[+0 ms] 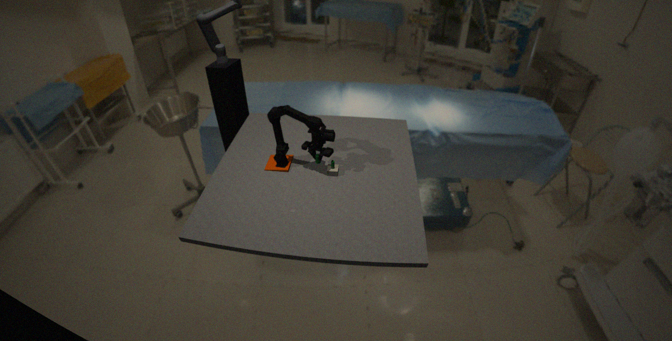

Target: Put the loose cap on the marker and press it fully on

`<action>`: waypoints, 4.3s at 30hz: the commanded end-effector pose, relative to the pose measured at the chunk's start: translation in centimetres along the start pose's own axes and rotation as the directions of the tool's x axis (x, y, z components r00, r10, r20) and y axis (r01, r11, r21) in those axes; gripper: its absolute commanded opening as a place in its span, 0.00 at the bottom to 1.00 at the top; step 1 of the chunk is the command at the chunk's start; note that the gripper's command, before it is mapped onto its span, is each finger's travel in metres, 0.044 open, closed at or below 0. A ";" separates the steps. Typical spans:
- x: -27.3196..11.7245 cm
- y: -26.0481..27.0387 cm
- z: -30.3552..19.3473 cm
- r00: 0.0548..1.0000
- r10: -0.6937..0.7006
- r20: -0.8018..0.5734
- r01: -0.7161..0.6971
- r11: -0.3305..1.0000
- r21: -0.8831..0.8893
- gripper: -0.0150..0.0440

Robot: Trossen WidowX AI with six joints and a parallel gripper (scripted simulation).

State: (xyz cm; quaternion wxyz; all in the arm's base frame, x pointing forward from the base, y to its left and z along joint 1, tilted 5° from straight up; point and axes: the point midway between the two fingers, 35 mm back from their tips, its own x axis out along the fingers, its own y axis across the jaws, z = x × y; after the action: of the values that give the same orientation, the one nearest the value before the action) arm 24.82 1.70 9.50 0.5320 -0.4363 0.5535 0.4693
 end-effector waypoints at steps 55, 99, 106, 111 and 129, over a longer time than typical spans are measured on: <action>-4.1 -8.6 2.7 1.000 0.002 0.002 -0.002 1.000 -0.002 0.25; 1.4 -8.6 2.7 1.000 0.002 0.002 -0.002 1.000 -0.002 0.25; 1.4 -8.6 2.7 1.000 0.002 0.002 -0.002 1.000 -0.002 0.25; 1.4 -8.6 2.7 1.000 0.002 0.002 -0.002 1.000 -0.002 0.25; 1.4 -8.6 2.6 1.000 0.002 -0.001 -0.002 1.000 -0.006 0.74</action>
State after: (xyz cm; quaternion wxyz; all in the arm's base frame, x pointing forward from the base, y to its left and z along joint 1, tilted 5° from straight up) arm 33.63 2.78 7.68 0.5300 -0.4374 0.5530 0.4711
